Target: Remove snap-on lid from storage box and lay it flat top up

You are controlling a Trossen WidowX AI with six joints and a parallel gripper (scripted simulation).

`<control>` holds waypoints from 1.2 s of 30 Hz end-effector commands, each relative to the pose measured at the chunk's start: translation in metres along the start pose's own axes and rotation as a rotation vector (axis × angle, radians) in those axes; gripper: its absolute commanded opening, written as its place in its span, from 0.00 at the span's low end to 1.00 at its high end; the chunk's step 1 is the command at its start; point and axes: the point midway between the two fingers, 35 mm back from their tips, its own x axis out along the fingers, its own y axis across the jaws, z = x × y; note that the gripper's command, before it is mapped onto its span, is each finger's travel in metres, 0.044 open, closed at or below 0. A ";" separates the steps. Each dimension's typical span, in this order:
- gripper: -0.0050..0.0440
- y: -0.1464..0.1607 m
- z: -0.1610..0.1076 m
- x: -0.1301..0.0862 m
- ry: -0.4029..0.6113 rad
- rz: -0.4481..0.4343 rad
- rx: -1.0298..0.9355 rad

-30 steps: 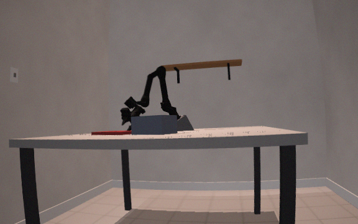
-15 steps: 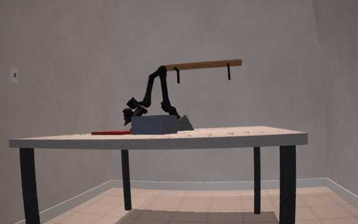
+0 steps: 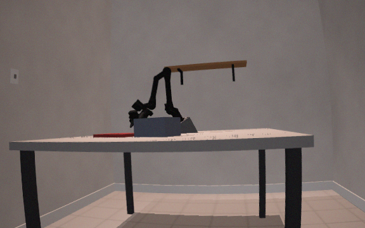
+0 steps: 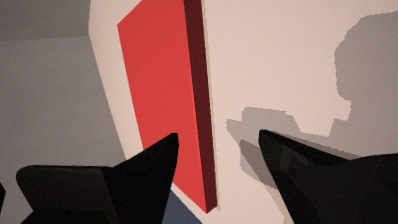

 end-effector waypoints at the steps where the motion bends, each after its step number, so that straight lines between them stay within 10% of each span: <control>1: 0.66 -0.004 -0.001 -0.008 0.002 0.004 -0.007; 36: 0.66 0.022 -0.001 -0.031 0.000 0.002 -0.002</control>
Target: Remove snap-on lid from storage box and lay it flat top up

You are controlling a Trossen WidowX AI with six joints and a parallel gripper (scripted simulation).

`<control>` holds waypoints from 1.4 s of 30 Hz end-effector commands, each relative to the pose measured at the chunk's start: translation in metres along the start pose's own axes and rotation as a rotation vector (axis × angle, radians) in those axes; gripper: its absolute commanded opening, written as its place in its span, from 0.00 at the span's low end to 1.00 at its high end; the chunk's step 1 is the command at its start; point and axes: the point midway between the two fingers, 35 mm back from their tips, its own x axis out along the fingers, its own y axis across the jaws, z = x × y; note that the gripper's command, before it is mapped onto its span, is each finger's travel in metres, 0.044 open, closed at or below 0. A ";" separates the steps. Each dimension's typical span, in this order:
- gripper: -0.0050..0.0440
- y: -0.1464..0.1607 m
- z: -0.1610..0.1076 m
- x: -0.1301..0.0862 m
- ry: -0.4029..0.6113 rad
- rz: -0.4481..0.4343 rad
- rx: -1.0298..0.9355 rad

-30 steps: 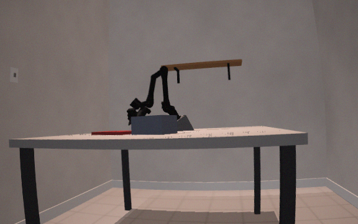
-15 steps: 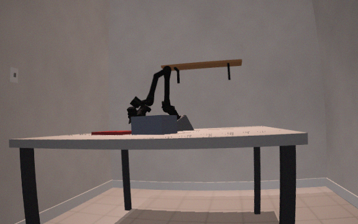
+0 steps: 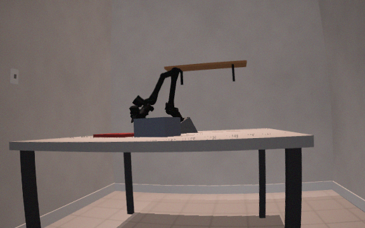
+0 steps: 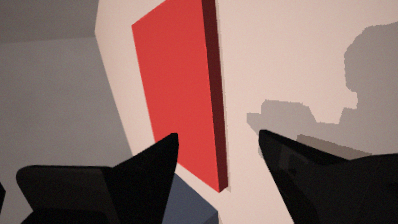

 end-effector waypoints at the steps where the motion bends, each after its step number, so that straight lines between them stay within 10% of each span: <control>1: 0.66 0.006 0.002 -0.003 -0.002 0.008 -0.016; 6: 0.66 0.011 0.001 -0.007 -0.002 0.008 -0.016; 13: 1.00 0.010 -0.001 -0.015 -0.010 0.013 -0.032; 42: 1.00 0.038 -0.002 -0.065 -0.010 0.013 -0.033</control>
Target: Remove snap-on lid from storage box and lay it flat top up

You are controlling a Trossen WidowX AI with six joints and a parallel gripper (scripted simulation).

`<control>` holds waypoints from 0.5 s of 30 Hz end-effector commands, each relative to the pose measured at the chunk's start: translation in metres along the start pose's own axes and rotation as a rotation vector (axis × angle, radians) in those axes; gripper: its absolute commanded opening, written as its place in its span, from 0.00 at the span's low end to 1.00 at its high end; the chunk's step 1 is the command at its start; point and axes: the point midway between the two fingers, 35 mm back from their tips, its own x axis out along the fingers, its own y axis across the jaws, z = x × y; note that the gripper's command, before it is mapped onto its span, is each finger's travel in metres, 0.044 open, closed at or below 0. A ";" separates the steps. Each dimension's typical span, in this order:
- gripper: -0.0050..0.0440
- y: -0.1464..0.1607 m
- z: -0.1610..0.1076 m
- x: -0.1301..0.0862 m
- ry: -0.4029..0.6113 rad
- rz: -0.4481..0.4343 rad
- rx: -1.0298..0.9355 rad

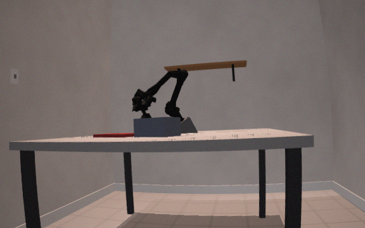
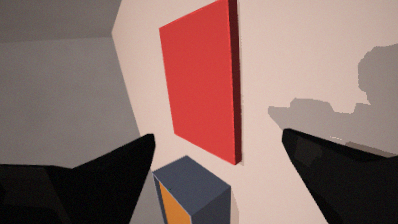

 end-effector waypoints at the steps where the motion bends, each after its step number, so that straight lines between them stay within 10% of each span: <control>1: 1.00 0.008 0.001 -0.010 0.003 0.003 -0.019; 15: 1.00 0.013 0.001 -0.019 0.003 0.004 -0.019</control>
